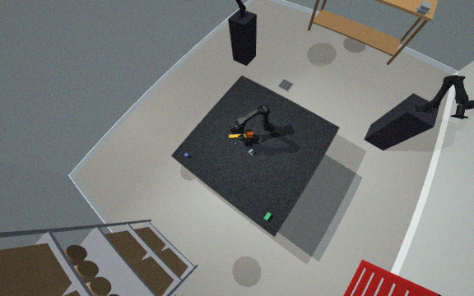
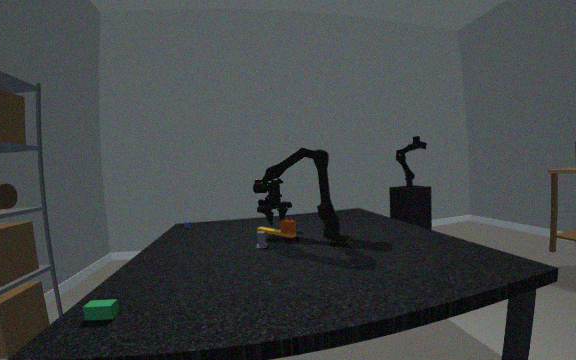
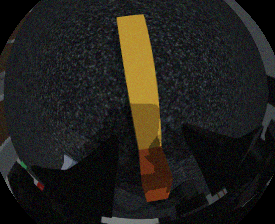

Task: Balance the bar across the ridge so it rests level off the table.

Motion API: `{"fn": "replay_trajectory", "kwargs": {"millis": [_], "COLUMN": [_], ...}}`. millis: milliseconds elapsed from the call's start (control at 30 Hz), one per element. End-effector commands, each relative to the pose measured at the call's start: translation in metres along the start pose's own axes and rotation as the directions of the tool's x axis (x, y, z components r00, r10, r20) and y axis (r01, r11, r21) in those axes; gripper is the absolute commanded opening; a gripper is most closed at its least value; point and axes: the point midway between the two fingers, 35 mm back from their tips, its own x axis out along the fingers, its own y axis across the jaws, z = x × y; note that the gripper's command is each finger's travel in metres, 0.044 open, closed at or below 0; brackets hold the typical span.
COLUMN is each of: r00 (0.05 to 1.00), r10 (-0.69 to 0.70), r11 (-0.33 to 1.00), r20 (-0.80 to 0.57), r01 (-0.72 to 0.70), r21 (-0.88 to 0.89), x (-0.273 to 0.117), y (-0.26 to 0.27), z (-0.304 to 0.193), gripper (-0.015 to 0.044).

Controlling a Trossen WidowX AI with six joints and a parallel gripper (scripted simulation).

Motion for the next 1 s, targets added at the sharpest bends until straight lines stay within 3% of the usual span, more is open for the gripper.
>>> {"fn": "replay_trajectory", "kwargs": {"millis": [0,967], "r00": [1.000,1.000], "r10": [0.004,0.004], "r11": [1.000,1.000], "r20": [-0.006,-0.007], "r01": [-0.004,-0.004], "r21": [-0.008,-0.008], "x": [0.018,0.044], "y": [0.000,0.000], "z": [-0.004,-0.004], "gripper": [0.0315,0.0315]}}
